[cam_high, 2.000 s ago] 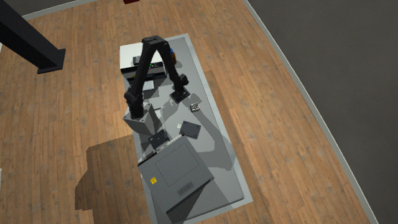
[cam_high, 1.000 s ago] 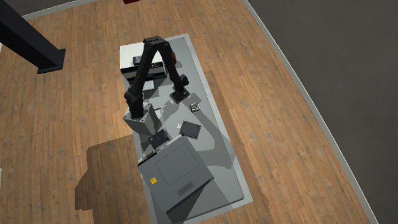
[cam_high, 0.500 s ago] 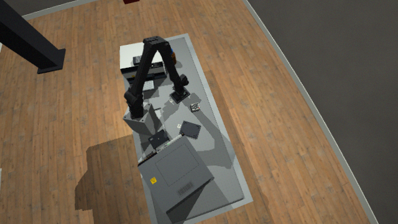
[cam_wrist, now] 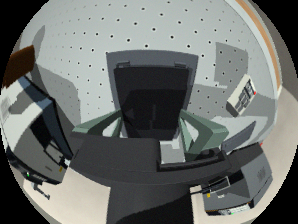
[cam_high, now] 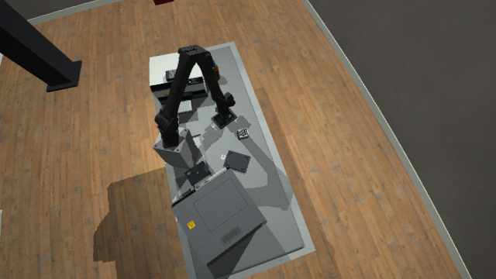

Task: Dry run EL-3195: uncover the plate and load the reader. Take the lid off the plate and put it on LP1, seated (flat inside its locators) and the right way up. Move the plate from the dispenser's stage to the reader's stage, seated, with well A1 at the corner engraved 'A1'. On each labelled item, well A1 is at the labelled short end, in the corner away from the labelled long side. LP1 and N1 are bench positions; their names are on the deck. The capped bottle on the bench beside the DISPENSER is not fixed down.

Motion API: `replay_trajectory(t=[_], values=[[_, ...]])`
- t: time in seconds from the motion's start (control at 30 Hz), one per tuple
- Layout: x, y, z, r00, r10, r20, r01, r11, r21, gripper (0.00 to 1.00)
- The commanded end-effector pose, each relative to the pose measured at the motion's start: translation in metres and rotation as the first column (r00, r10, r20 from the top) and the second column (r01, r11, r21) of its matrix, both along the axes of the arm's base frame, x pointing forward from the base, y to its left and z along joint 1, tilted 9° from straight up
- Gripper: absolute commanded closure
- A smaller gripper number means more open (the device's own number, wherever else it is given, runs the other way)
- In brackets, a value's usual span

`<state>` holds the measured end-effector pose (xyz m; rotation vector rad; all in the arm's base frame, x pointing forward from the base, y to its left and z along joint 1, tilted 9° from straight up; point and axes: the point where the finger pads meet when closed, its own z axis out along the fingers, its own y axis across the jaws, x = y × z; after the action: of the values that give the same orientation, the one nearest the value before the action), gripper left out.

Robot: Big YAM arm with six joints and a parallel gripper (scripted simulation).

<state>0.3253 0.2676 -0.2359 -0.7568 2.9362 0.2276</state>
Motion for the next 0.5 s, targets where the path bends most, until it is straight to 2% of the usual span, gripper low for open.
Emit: replay_trajectory(t=[0.0, 0.47], values=[[0.0066, 0.0092, 0.0101, 1.0, 0.017, 0.025, -0.017, 1.0, 0.019, 0.15], [0.0111, 0.0125, 0.0109, 0.999, 0.016, 0.035, -0.017, 1.0, 0.026, 0.15]])
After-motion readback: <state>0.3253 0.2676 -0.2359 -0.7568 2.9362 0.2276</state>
